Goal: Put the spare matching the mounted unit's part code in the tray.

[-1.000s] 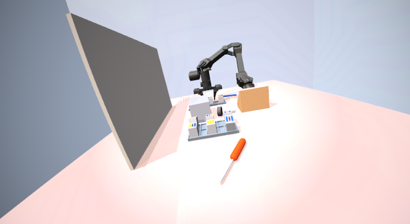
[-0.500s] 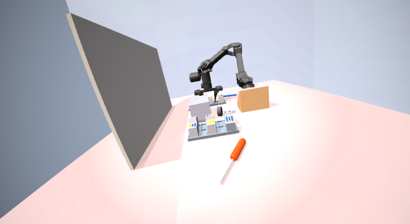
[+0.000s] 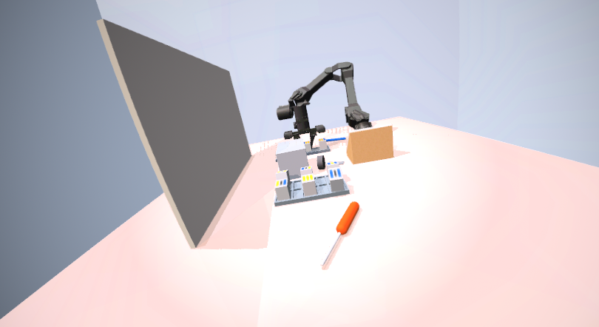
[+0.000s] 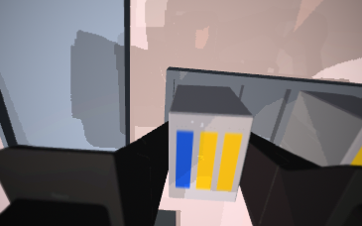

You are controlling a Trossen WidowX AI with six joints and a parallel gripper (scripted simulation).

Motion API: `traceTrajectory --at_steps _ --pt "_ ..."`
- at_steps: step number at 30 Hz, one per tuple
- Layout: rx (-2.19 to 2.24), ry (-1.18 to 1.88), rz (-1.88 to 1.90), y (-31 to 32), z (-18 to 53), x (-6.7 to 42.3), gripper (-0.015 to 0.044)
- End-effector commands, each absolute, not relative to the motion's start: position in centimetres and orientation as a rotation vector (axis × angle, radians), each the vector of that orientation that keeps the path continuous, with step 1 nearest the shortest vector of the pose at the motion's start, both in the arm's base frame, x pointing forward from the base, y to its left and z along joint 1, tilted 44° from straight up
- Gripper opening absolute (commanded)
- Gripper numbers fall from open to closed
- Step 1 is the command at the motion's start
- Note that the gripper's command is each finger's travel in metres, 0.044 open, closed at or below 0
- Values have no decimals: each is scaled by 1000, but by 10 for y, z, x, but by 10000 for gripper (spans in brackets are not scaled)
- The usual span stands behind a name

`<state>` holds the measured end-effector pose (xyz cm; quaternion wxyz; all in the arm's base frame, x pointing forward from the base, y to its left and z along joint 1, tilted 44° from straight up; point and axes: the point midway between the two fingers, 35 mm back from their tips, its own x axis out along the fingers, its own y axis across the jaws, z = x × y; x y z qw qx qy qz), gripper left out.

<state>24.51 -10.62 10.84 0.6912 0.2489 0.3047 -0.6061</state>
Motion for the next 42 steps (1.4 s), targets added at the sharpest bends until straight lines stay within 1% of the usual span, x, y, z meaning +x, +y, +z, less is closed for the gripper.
traceTrajectory --at_steps 1,10,23,31,42 --pt "557 681 -1355 -106 108 245 0" --pt "558 682 -1354 -103 111 246 0" --pt "555 685 -1356 -54 162 240 0" --pt "555 685 -1350 -52 165 240 0" --pt "550 691 -1314 -19 201 239 0"
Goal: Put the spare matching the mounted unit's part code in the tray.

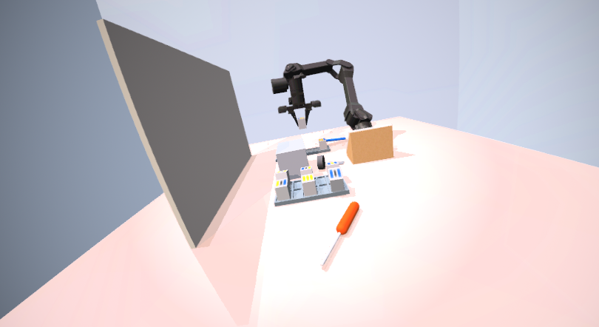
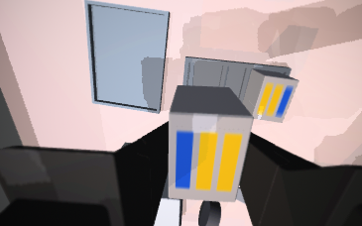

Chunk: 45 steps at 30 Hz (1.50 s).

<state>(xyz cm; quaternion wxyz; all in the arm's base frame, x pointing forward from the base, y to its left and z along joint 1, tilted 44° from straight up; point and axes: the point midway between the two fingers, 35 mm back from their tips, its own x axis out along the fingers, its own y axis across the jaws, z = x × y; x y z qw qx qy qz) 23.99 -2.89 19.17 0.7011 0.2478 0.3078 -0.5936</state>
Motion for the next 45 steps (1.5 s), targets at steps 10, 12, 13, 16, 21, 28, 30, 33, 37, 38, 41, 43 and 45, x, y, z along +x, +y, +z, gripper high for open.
traceTrajectory --at_steps 10,12,13,16,21,28,30,33,37,38,41,43,45 --pt "546 692 -1313 -15 209 259 0" --pt "545 693 -1313 -15 211 267 0" --pt "545 693 -1313 -15 212 271 0" --pt "543 693 -1314 -15 214 283 0" --pt "540 694 -1316 -15 216 302 0" --pt "536 694 -1318 -18 217 329 0" --pt "535 694 -1319 -19 217 334 0" --pt "535 694 -1318 -18 217 335 0" --pt "535 694 -1319 -20 216 335 0" --pt "536 694 -1319 -20 215 335 0" --pt "536 694 -1319 -22 213 336 0" --pt "537 694 -1320 -23 212 337 0" --pt "537 694 -1320 -24 211 337 0"
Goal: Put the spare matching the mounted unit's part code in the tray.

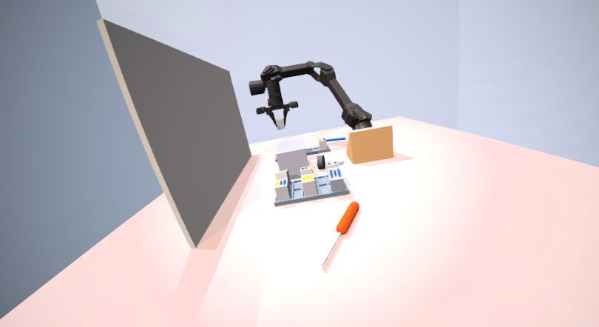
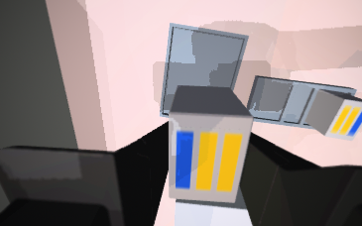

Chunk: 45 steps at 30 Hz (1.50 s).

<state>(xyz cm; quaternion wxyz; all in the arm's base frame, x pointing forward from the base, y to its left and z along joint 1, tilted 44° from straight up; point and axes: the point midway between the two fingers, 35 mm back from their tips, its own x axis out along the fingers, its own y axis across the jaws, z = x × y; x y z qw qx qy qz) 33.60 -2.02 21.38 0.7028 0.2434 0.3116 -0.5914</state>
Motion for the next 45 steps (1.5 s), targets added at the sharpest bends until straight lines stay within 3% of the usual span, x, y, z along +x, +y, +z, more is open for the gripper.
traceTrajectory --at_steps 1,45 --pt "538 694 -1320 -24 211 337 0" --pt "547 691 -1329 -47 185 345 0"
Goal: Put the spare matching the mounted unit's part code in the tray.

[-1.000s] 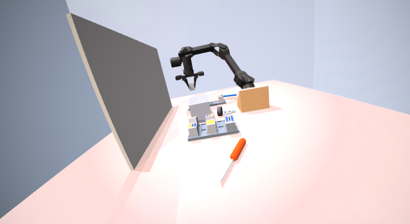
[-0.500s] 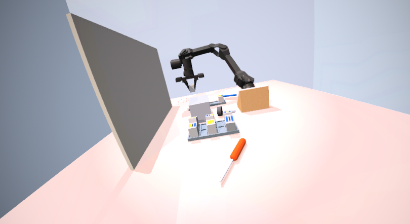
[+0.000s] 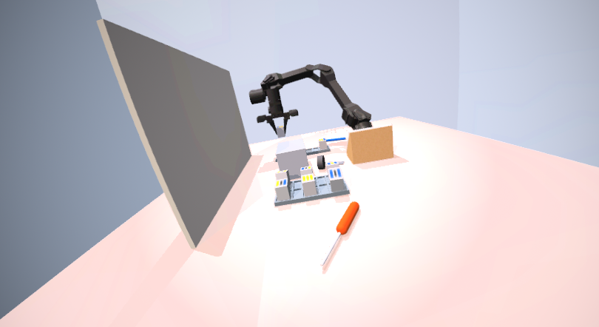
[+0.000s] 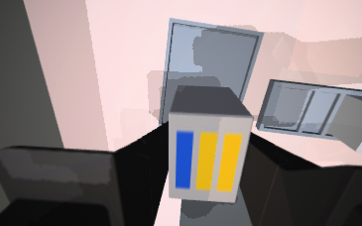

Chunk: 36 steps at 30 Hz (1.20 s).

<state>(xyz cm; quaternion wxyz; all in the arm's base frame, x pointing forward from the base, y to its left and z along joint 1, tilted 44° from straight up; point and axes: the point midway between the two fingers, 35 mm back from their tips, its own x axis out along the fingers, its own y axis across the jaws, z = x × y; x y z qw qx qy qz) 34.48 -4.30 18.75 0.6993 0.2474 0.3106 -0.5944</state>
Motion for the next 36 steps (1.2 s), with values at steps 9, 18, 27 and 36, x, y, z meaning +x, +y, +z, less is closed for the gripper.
traceTrajectory --at_steps 9,18,27,36 --pt "549 690 -1331 -52 180 346 0" --pt "550 689 -1333 -57 175 347 0" --pt "552 688 -1335 -62 170 347 0" --pt "553 687 -1337 -67 165 348 0"
